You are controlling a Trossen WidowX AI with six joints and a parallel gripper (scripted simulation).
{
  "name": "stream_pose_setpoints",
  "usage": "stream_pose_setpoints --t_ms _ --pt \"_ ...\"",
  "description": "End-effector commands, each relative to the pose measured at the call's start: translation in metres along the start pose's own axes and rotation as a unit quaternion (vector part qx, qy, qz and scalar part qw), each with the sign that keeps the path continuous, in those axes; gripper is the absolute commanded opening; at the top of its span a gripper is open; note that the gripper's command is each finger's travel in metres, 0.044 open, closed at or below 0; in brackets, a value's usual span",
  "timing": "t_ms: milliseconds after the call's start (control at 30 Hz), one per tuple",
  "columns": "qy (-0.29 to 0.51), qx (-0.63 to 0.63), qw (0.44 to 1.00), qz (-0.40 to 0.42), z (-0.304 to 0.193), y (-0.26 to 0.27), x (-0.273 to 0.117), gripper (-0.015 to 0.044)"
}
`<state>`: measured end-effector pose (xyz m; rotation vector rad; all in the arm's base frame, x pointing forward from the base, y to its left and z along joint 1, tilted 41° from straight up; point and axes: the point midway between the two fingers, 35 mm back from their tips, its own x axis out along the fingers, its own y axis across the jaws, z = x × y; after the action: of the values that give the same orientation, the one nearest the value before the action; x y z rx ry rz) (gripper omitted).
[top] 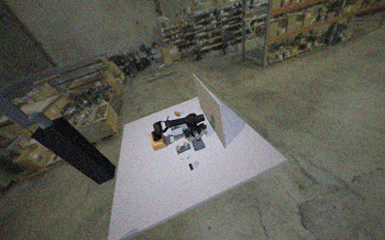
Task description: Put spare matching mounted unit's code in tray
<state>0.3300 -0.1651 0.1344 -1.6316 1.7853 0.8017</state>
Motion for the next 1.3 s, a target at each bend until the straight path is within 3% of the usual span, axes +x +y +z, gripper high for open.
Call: stream_pose_setpoints --t_ms 0,1267 --pt "-0.001 -0.003 1.0 0.001 0.001 0.0 0.006 0.0" --pt "0.001 -0.003 1.0 0.001 0.0 0.003 0.041 0.0"
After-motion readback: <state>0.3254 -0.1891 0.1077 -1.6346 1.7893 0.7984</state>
